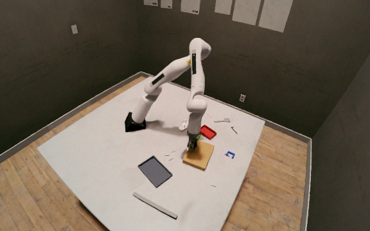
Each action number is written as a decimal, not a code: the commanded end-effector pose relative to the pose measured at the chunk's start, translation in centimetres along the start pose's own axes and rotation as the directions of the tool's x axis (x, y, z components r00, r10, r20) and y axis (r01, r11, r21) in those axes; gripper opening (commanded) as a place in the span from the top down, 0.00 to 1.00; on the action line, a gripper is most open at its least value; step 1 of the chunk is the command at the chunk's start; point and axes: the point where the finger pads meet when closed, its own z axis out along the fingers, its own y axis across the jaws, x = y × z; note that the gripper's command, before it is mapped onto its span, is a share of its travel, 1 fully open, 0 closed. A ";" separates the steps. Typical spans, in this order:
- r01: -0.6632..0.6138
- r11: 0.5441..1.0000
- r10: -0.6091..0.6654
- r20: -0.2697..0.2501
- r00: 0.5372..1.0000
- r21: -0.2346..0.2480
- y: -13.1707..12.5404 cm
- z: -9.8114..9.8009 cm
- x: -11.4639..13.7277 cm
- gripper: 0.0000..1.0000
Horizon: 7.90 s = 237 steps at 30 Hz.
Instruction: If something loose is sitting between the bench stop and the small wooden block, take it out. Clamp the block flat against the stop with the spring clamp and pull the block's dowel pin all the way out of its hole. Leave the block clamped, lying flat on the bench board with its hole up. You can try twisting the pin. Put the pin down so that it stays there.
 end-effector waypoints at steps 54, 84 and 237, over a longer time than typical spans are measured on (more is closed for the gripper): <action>0.070 0.998 -0.070 0.003 0.998 0.003 0.0 0.0 0.0 0.90; 0.114 0.994 -0.114 0.003 0.994 0.003 0.0 0.0 -0.1 0.90; 0.457 0.890 -0.457 0.002 0.890 0.004 -0.1 -0.1 -0.1 0.90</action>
